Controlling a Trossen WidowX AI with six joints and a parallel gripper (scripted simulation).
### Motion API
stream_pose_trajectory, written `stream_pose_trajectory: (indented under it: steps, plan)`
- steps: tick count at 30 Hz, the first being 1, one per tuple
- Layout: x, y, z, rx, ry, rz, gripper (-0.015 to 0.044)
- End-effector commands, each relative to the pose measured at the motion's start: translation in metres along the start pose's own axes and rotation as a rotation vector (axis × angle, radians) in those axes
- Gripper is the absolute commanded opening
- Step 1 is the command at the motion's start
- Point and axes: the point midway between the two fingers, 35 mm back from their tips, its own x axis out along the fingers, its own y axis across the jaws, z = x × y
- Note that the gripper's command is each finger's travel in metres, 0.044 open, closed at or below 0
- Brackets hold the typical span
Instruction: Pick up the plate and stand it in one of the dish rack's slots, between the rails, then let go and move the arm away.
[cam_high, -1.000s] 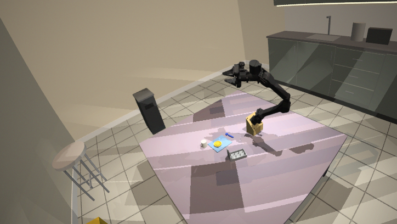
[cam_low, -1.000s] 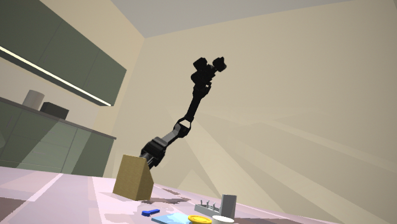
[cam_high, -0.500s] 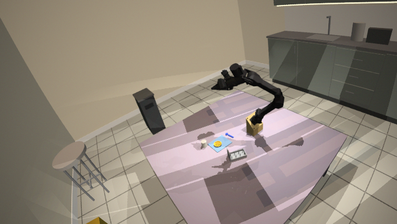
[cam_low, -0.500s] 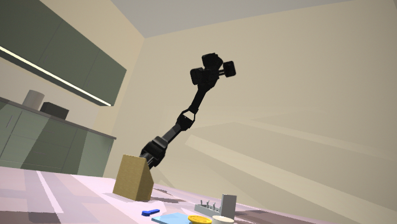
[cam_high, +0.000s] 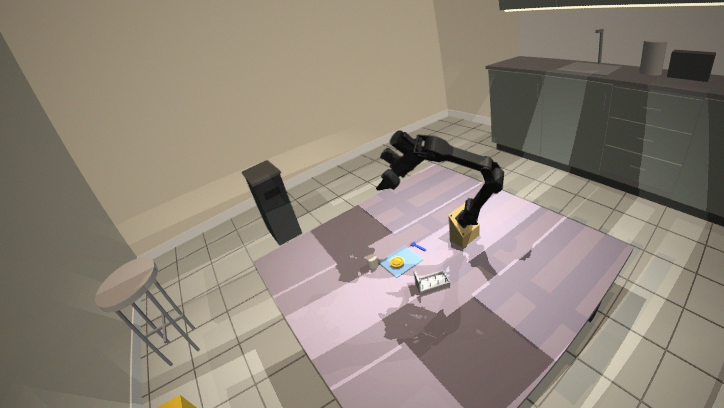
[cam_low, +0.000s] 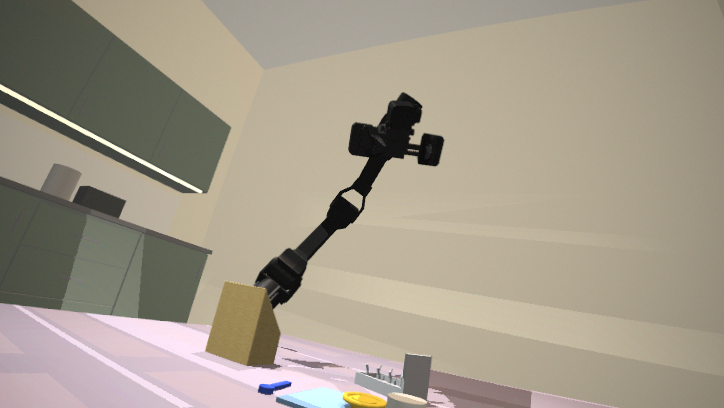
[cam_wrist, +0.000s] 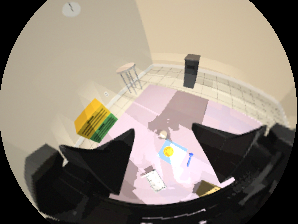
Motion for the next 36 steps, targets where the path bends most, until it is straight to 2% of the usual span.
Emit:
stream_pose_trajectory:
  steps: [1,19,36]
  plan:
    - [0.017,0.0,-0.009,-0.085,0.073,-0.006,0.04]
    - [0.095,-0.012,-0.07,-0.527,0.483,0.043,0.04]
    - [0.149,-0.027,-0.14,-0.89,0.861,0.268,0.04]
